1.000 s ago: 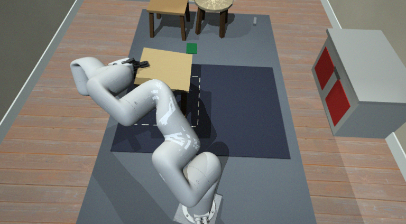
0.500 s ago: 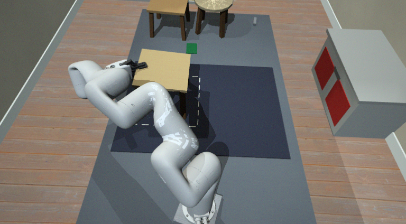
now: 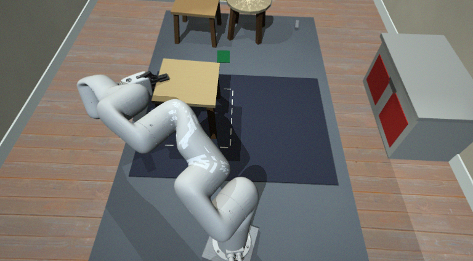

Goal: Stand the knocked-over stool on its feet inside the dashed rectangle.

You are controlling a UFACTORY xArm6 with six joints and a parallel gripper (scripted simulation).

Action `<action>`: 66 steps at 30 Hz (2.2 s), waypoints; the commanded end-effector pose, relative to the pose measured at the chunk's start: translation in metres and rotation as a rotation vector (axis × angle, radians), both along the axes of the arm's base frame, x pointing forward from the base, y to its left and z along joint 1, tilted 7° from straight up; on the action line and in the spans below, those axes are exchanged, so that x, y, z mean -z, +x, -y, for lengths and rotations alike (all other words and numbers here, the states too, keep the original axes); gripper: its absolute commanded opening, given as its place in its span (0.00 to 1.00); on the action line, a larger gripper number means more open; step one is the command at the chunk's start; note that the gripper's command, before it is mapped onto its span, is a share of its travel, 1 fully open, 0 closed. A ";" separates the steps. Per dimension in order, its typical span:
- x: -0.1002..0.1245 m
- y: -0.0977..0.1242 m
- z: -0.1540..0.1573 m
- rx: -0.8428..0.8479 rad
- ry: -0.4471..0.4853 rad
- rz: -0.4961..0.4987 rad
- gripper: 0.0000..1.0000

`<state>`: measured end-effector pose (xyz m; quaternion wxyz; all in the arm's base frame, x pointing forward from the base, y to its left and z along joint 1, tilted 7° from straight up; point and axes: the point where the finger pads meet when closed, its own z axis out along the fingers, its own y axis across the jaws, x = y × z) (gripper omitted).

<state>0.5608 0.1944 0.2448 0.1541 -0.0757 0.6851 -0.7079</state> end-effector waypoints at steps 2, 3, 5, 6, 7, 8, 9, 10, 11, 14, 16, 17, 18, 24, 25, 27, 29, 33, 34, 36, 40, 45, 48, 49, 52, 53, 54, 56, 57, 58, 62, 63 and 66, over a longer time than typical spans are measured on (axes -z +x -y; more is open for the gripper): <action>0.000 0.001 -0.003 0.002 -0.010 0.002 0.21; 0.000 0.001 -0.004 0.003 -0.012 0.002 0.21; 0.001 0.002 -0.004 0.003 -0.015 0.001 0.21; 0.001 0.002 -0.005 0.003 -0.017 0.001 0.21; 0.001 0.002 -0.005 0.003 -0.018 0.000 0.21; 0.002 0.002 -0.005 0.003 -0.019 0.000 0.21; 0.002 0.002 -0.005 0.004 -0.020 0.000 0.21; 0.002 0.002 -0.005 0.004 -0.021 0.000 0.21; 0.002 0.002 -0.006 0.004 -0.022 0.000 0.21; 0.002 0.002 -0.006 0.004 -0.023 -0.001 0.21; 0.002 0.002 -0.006 0.004 -0.023 -0.001 0.21; 0.003 0.002 -0.006 0.004 -0.023 -0.001 0.21; 0.003 0.002 -0.006 0.004 -0.023 -0.001 0.21; 0.003 0.002 -0.006 0.004 -0.024 -0.001 0.21; 0.003 0.002 -0.006 0.004 -0.024 -0.001 0.21; 0.003 0.002 -0.006 0.004 -0.024 -0.001 0.21; 0.003 0.002 -0.006 0.004 -0.024 -0.001 0.45; 0.003 0.002 -0.006 0.004 -0.024 -0.001 0.45; 0.003 0.002 -0.006 0.004 -0.024 -0.001 0.45; 0.003 0.002 -0.006 0.004 -0.024 -0.001 0.45; 0.003 0.002 -0.006 0.004 -0.024 -0.001 0.45; 0.003 0.002 -0.006 0.004 -0.024 -0.001 0.45; 0.003 0.002 -0.006 0.004 -0.024 -0.001 0.45; 0.003 0.002 -0.006 0.004 -0.024 -0.001 0.45; 0.003 0.002 -0.006 0.004 -0.024 -0.001 0.45; 0.003 0.002 -0.006 0.004 -0.024 -0.001 0.45; 0.003 0.002 -0.006 0.004 -0.024 -0.001 0.45; 0.003 0.002 -0.006 0.004 -0.024 -0.001 0.45; 0.003 0.002 -0.006 0.004 -0.024 -0.001 0.45; 0.003 0.002 -0.006 0.004 -0.024 -0.001 0.45; 0.003 0.002 -0.006 0.004 -0.024 -0.001 0.45; 0.003 0.002 -0.006 0.004 -0.024 -0.001 0.45; 0.003 0.002 -0.006 0.004 -0.024 -0.001 0.45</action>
